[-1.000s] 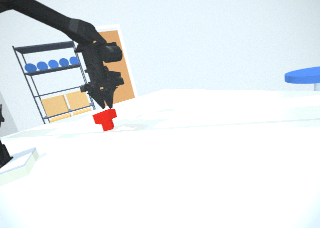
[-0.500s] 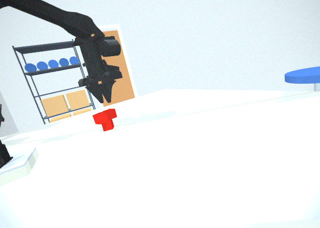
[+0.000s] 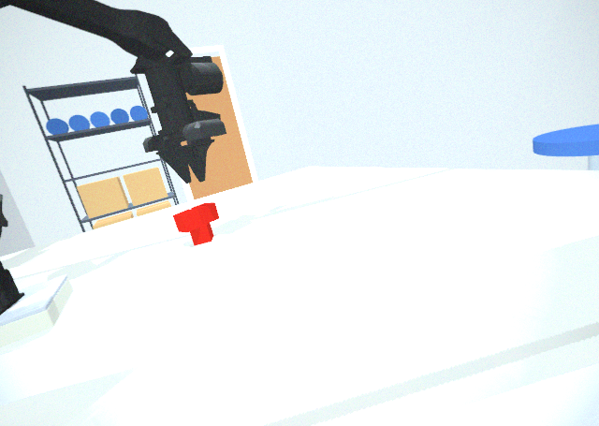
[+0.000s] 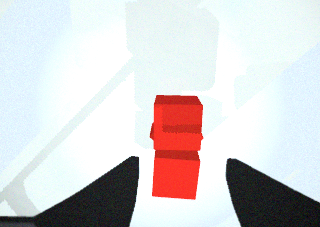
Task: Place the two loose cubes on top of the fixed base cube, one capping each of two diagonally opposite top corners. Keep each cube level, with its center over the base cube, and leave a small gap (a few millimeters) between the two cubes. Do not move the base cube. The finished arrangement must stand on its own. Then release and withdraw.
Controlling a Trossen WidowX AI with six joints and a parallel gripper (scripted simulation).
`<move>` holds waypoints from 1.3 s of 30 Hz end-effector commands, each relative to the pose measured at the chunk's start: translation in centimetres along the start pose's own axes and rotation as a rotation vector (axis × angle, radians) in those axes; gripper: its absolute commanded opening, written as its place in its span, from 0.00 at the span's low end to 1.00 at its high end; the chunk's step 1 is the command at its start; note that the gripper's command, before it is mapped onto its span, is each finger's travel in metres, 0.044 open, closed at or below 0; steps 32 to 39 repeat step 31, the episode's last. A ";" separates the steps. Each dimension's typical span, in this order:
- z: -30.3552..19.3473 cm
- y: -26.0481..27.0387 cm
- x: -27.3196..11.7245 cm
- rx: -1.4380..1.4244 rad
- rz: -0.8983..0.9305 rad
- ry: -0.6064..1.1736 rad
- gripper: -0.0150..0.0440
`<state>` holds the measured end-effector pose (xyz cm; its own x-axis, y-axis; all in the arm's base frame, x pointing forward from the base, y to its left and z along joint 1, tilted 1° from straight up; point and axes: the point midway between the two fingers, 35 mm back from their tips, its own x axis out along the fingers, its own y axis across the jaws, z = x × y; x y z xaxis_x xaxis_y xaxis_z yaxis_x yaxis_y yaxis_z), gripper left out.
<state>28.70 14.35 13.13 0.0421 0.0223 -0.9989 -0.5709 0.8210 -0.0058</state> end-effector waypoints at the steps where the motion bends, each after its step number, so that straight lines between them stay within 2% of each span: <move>1: 0.0 0.0 -0.4 0.000 0.000 -0.001 0.69; 6: 0.0 0.0 -0.9 0.000 0.000 0.000 0.91; 7: 0.0 0.0 -1.0 0.000 0.000 0.000 0.93; 14: 0.0 0.9 -1.1 0.000 0.002 0.002 0.93; 23: -1.5 12.3 -1.3 0.000 0.013 0.004 0.93; 39: -1.6 12.5 -1.3 0.001 0.013 0.004 0.93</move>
